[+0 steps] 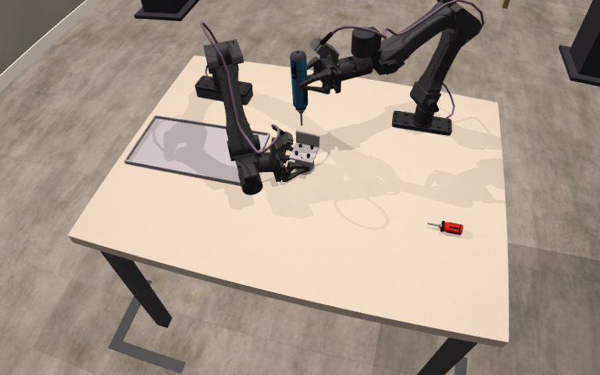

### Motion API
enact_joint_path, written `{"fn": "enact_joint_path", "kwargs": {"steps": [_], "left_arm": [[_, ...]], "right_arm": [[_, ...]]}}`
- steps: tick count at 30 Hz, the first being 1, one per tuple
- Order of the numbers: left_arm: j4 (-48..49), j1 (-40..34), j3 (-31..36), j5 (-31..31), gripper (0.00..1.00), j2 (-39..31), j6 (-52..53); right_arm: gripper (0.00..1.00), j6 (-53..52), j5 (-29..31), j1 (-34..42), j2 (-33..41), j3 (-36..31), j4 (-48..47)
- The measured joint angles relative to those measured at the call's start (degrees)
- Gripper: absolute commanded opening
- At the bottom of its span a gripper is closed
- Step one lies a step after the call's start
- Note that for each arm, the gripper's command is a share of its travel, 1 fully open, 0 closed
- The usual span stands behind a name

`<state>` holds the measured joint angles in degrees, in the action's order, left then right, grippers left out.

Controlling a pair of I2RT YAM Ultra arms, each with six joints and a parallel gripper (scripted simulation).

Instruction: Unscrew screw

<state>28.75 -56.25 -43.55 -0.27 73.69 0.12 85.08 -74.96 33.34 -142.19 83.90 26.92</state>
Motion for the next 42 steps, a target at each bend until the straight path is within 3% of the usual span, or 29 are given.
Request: {"fn": "enact_joint_path", "kwargs": {"steps": [42], "left_arm": [[0.26,0.11,-1.46,0.04,0.42,0.15,-0.11]], "right_arm": [[0.59,0.00,0.00,0.00,0.00,0.00,0.00]]}}
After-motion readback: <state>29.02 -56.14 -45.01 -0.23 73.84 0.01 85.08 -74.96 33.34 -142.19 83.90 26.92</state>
